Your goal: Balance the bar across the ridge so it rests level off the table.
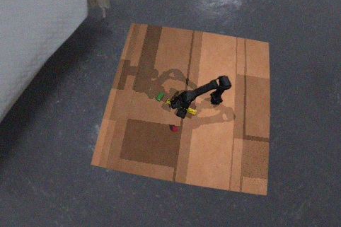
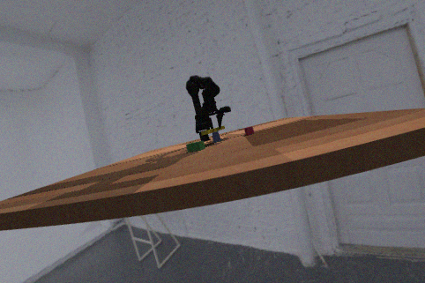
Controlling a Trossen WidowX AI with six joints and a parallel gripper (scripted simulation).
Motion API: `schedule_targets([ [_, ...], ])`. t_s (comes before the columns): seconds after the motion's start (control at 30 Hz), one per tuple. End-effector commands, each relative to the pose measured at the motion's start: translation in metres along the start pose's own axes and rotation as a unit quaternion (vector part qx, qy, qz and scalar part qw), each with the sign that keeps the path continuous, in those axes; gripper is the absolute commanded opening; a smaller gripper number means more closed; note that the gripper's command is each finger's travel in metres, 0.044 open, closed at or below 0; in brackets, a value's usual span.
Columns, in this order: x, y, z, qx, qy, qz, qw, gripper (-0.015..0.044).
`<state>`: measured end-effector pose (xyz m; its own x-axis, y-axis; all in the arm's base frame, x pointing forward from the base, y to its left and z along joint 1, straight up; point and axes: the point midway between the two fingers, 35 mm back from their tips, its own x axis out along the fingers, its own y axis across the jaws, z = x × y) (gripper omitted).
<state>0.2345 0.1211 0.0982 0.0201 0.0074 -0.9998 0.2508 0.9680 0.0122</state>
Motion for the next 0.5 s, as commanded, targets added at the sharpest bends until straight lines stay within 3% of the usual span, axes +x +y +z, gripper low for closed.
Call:
schedule_targets([
  [0.0, 0.0000, 0.0000, 0.0000, 0.000, 0.000, 0.000, 1.000, 0.0185],
  [0.07, 0.0000, 0.0000, 0.0000, 0.000, 0.000, 0.000, 1.000, 0.0185],
  [0.4, 0.0000, 0.0000, 0.0000, 0.000, 0.000, 0.000, 1.000, 0.0440],
  [0.47, 0.0000, 0.0000, 0.0000, 0.000, 0.000, 0.000, 1.000, 0.0440],
])
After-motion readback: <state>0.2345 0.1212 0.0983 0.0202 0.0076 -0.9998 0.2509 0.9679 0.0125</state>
